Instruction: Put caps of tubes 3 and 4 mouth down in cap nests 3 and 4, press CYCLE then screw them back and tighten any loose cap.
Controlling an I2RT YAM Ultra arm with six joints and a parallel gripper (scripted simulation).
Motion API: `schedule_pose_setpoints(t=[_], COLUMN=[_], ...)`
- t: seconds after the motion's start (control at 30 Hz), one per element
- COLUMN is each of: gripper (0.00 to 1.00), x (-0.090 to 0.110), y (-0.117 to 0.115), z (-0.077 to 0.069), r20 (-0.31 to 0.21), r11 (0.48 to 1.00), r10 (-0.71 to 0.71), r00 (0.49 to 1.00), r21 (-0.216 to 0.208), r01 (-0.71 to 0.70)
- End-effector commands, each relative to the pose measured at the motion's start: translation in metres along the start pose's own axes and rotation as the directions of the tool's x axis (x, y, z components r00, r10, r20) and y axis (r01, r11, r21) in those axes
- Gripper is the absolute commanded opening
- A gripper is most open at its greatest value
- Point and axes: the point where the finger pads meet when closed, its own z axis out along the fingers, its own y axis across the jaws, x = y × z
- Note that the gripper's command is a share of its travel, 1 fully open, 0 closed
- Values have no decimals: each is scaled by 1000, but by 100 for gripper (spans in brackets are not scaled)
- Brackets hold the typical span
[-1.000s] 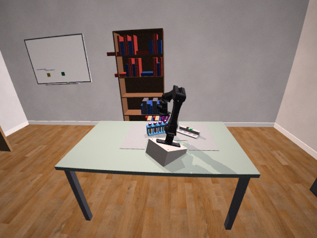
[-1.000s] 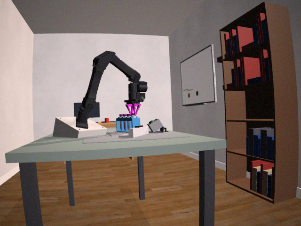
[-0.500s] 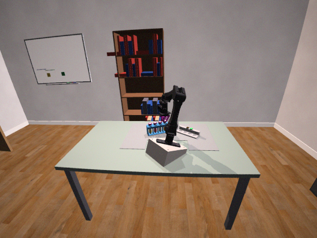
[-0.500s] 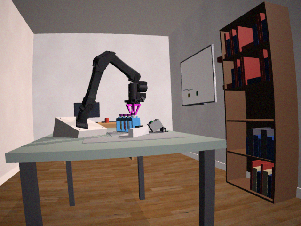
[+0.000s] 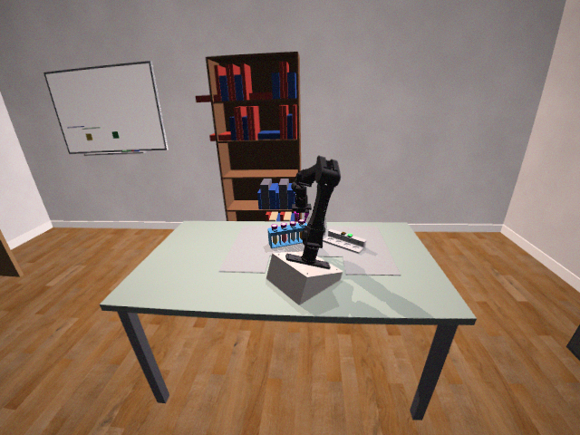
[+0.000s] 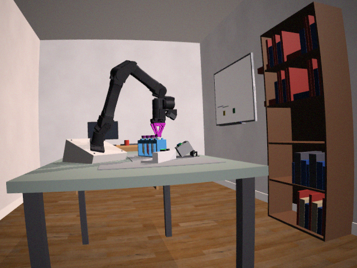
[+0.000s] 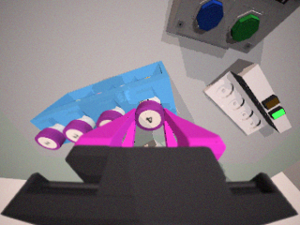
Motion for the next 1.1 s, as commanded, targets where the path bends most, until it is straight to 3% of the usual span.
schedule_pose_setpoints(t=[0.0, 0.1, 0.13, 0.53, 0.67, 0.83, 0.9, 1.07], gripper=[0, 0, 49, 49, 49, 49, 49, 49], x=[-4, -4, -4, -4, -4, -4, -4, -4], y=[1, 1, 1, 1, 1, 1, 1, 1], z=[-5, -5, -5, -6, -5, -5, -5, -5], r20=[19, 19, 19, 19, 20, 20, 20, 20], r11=[995, 995, 995, 995, 998, 966, 966, 896], r10=[100, 100, 100, 100, -60, -257, -257, -444], r00=[995, 995, 995, 995, 998, 966, 966, 896], r21=[-7, -7, -7, -7, -4, 0, 0, 4], r01=[-100, -100, -100, -100, 60, 257, 257, 444])
